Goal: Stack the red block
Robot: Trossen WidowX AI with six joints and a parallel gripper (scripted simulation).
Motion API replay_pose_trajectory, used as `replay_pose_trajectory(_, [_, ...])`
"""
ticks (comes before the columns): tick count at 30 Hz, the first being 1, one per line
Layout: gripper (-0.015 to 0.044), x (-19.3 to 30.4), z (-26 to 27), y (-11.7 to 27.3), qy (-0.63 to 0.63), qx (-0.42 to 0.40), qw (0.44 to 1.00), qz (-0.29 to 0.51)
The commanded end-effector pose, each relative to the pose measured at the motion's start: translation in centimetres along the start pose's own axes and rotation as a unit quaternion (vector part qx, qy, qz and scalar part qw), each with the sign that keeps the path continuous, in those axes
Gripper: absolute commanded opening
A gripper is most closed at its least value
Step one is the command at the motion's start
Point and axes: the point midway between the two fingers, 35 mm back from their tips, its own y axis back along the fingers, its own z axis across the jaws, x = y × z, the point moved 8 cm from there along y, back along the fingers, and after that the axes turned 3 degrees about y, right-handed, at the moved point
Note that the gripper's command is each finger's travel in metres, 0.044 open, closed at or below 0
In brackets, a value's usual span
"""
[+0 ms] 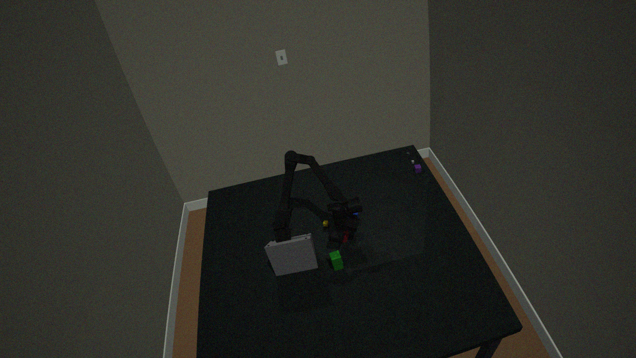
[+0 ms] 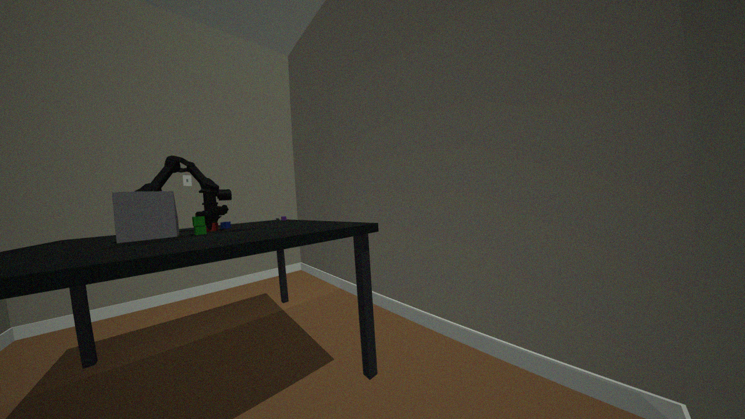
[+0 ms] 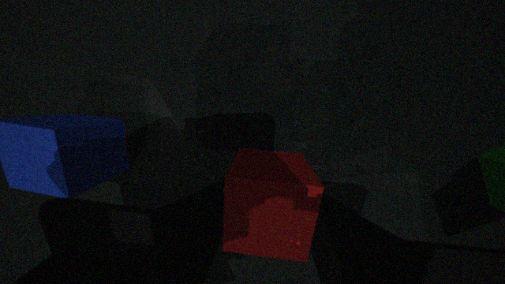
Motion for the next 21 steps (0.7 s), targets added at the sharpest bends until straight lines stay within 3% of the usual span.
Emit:
replay_pose_trajectory(1, [0.0105, 0.0, 0.0, 0.1, -0.002, -0.001, 1.000, 0.001])
replay_pose_trajectory(5, [0.0000, -0.1, 0.0, 1.2, -0.002, -0.001, 1.000, 0.000])
replay_pose_trajectory(21, [0.0000, -0.1, 0.0, 9.0, -0.002, 0.001, 1.000, 0.000])
